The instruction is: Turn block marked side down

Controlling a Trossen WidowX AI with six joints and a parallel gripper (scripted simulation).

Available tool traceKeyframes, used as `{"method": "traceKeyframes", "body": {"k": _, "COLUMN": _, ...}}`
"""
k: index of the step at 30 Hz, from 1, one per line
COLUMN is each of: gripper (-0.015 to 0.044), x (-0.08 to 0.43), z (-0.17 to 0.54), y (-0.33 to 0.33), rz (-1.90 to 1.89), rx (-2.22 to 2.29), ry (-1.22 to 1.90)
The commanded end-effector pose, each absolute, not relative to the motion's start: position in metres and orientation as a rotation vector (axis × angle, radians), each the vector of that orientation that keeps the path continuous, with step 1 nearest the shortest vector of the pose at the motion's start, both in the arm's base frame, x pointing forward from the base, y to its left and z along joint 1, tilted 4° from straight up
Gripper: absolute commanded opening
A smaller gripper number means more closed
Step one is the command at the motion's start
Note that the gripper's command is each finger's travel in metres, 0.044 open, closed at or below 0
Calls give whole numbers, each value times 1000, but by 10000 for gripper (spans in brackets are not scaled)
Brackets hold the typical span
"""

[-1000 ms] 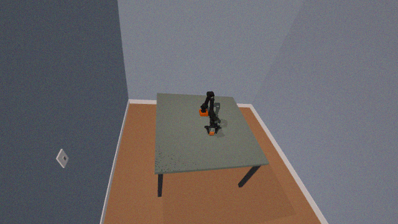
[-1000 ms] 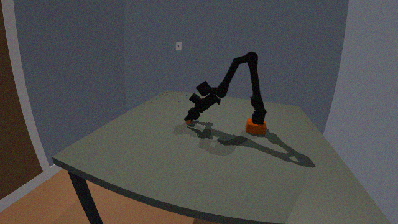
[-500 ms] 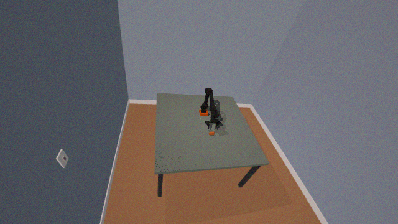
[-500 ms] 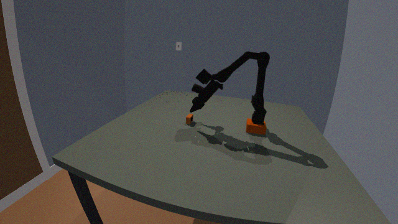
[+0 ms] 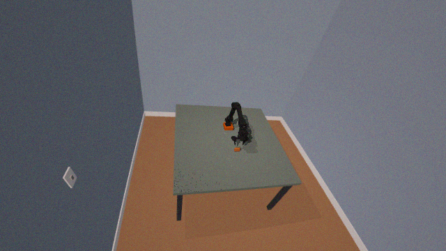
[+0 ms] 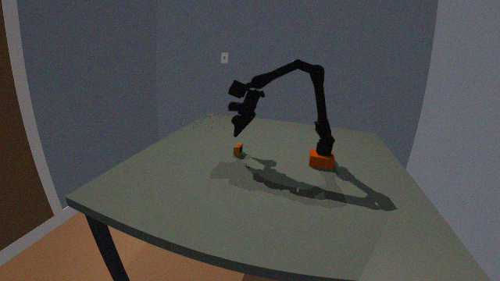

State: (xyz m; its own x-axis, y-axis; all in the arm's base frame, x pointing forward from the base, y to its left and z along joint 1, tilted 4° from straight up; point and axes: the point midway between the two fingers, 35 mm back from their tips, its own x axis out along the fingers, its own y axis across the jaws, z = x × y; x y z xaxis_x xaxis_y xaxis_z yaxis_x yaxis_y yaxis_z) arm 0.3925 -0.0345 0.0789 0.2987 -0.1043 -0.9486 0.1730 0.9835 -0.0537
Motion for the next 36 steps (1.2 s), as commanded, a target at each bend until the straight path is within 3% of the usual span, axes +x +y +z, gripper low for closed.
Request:
{"method": "traceKeyframes", "body": {"k": 1, "gripper": 440, "x": 398, "z": 80, "y": -36, "rz": -183, "rx": 88, "ry": 1409}}
{"method": "traceKeyframes", "body": {"k": 8, "gripper": 440, "x": 402, "z": 91, "y": -36, "rz": -181, "rx": 111, "ry": 1576}}
{"method": "traceKeyframes", "body": {"k": 36, "gripper": 440, "x": 401, "z": 38, "y": -39, "rz": -181, "rx": 111, "ry": 1579}}
